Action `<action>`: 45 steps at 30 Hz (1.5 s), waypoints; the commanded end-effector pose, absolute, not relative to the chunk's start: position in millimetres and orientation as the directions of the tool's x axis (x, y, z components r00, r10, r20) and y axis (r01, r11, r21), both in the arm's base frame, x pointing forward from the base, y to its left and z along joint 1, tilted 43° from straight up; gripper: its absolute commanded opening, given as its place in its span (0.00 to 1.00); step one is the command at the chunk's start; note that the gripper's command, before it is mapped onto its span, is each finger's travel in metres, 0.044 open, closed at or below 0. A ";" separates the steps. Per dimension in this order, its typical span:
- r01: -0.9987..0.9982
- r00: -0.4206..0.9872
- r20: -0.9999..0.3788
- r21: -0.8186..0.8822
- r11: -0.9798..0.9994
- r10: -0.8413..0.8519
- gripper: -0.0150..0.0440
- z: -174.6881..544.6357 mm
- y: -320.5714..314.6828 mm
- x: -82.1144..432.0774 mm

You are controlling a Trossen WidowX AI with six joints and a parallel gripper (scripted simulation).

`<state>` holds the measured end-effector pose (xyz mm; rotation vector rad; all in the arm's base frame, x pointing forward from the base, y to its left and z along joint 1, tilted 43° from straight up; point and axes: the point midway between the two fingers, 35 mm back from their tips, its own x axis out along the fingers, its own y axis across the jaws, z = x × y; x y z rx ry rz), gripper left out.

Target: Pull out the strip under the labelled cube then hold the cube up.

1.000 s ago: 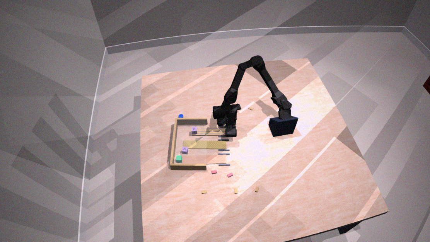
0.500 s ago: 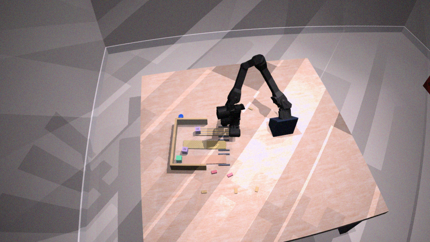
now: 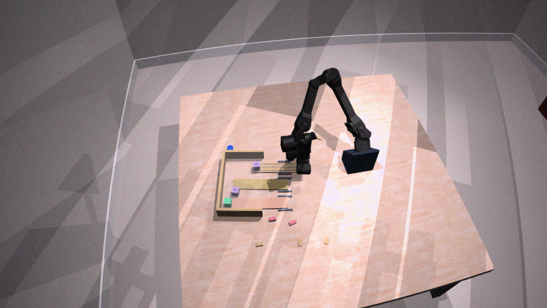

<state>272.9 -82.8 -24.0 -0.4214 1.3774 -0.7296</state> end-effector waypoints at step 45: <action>0.207 -0.001 -0.729 -0.670 0.713 -0.684 0.25 -37.7 -75.8 200.1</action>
